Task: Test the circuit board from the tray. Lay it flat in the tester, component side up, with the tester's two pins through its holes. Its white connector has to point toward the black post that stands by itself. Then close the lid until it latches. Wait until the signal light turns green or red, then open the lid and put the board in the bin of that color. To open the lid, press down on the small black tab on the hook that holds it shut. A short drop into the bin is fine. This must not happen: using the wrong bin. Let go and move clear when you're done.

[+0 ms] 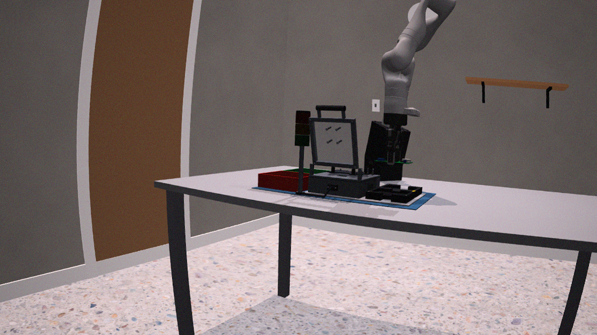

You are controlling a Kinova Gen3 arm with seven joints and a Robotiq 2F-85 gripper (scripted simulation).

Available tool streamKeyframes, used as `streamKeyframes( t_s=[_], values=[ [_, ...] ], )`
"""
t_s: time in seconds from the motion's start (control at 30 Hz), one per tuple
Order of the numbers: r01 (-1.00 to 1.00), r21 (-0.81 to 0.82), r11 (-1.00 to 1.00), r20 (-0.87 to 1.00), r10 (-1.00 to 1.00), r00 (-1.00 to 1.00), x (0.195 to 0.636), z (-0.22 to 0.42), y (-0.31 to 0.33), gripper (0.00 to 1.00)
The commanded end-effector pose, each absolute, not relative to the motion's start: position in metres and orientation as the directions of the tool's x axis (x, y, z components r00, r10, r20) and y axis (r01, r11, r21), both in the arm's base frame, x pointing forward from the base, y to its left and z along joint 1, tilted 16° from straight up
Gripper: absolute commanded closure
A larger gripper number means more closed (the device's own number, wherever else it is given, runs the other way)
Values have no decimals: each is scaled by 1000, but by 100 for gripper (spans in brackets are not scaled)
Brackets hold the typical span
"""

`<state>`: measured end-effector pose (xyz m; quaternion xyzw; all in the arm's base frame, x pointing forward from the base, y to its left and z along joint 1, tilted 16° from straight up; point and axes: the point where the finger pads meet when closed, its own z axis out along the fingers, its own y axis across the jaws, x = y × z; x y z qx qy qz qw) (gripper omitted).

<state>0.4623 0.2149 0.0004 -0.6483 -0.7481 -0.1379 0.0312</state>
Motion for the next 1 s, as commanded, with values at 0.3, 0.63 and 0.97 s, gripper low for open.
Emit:
streamKeyframes(
  t_s=[0.3,0.63,0.97],
  values=[
    [985,156,78,232,966,-114,462,1,215,23],
    [986,153,67,234,967,-102,462,1,215,23],
    [986,153,67,234,967,-102,462,1,215,23]
  ],
)
